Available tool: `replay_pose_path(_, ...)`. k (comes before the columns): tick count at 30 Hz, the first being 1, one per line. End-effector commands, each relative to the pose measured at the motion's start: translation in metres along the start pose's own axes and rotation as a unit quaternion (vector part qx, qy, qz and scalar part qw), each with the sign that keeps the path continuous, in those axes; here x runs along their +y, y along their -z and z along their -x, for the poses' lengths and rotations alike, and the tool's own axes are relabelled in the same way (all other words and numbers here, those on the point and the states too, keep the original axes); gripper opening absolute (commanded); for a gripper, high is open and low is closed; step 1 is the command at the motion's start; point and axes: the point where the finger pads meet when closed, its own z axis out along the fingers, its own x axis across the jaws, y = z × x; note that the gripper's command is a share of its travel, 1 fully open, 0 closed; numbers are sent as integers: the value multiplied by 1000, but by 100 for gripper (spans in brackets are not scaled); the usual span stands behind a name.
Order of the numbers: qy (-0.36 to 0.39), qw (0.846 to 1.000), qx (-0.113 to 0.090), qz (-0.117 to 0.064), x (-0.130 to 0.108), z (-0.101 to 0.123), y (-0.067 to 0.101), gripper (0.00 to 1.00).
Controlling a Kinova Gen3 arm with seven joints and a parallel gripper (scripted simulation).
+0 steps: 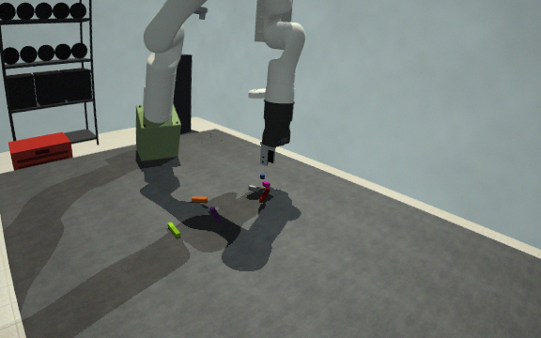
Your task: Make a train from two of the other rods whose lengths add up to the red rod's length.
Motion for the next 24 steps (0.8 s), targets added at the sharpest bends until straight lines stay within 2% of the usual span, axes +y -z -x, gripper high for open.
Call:
replay_pose_path(1, 1, 1000, 1, 1, 0, -1, 1, 54)
replay_pose_path(17, 1, 1000, 1, 1, 0, -1, -2, 54)
replay_pose_path(24, 1, 1000, 1, 1, 0, -1, -8, 54)
